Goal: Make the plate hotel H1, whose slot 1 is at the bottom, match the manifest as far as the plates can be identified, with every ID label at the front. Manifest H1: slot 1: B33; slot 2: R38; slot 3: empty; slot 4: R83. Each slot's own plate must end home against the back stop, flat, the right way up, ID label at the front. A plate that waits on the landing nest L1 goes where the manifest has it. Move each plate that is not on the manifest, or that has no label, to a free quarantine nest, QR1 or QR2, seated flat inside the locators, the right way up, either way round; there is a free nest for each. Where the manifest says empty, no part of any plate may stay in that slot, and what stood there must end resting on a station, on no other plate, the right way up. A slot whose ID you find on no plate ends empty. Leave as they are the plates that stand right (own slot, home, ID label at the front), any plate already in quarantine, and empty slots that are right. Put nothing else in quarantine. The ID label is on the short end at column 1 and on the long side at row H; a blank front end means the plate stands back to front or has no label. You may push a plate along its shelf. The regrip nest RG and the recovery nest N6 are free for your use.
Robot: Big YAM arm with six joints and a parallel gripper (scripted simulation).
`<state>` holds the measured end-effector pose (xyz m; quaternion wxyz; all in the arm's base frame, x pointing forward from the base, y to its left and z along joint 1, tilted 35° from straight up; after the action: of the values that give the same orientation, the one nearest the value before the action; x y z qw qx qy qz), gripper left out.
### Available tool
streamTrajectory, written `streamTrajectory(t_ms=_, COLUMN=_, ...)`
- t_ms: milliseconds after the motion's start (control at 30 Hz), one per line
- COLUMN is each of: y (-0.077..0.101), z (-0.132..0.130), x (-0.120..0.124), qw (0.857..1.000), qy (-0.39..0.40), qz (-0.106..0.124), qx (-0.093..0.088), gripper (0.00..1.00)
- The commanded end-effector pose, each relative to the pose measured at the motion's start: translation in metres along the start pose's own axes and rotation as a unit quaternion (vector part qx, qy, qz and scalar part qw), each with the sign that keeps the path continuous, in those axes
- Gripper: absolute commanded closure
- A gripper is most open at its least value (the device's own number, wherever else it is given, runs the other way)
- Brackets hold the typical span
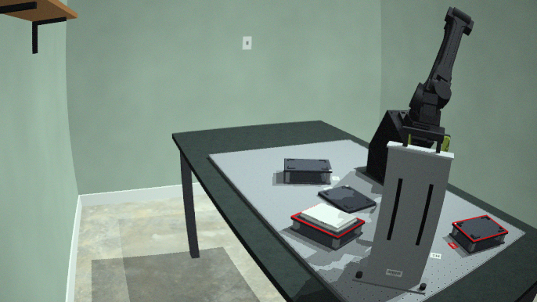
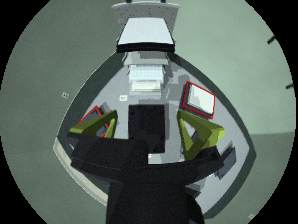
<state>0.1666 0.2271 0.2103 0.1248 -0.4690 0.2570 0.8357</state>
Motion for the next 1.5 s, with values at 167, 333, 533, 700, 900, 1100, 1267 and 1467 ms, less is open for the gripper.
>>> streamTrajectory(t_ms=167, y=-0.009, z=0.012, x=-0.031, qw=0.999, qy=0.001, qz=-0.037, qx=-0.015, gripper=0.00)
streamTrajectory(t_ms=333, y=-0.016, z=0.009, x=-0.037, qw=0.999, qy=0.001, qz=-0.039, qx=-0.011, gripper=0.00)
streamTrajectory(t_ms=533, y=-0.024, z=0.009, x=-0.043, qw=0.999, qy=0.003, qz=-0.038, qx=-0.011, gripper=0.00)
streamTrajectory(t_ms=700, y=-0.028, z=0.009, x=-0.046, qw=0.999, qy=0.004, qz=-0.038, qx=-0.011, gripper=0.00)
streamTrajectory(t_ms=900, y=-0.026, z=0.008, x=-0.034, qw=1.000, qy=0.003, qz=-0.025, qx=-0.010, gripper=0.00)
streamTrajectory(t_ms=1100, y=-0.026, z=0.008, x=-0.034, qw=1.000, qy=0.003, qz=-0.025, qx=-0.010, gripper=0.00)
streamTrajectory(t_ms=1267, y=-0.026, z=0.008, x=-0.034, qw=1.000, qy=0.003, qz=-0.025, qx=-0.010, gripper=0.00)
streamTrajectory(t_ms=1467, y=-0.026, z=0.008, x=-0.034, qw=1.000, qy=0.003, qz=-0.025, qx=-0.010, gripper=0.00)
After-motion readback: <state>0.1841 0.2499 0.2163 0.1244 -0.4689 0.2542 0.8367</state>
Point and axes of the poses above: the point where the finger pads meet when closed, its own y axis back along the fingers, its own z axis across the jaws, x = y × z, the point moved 7 cm from there along y, back along the fingers, and after that the axes turned 2 degrees about -y, right-handed, at the moved point
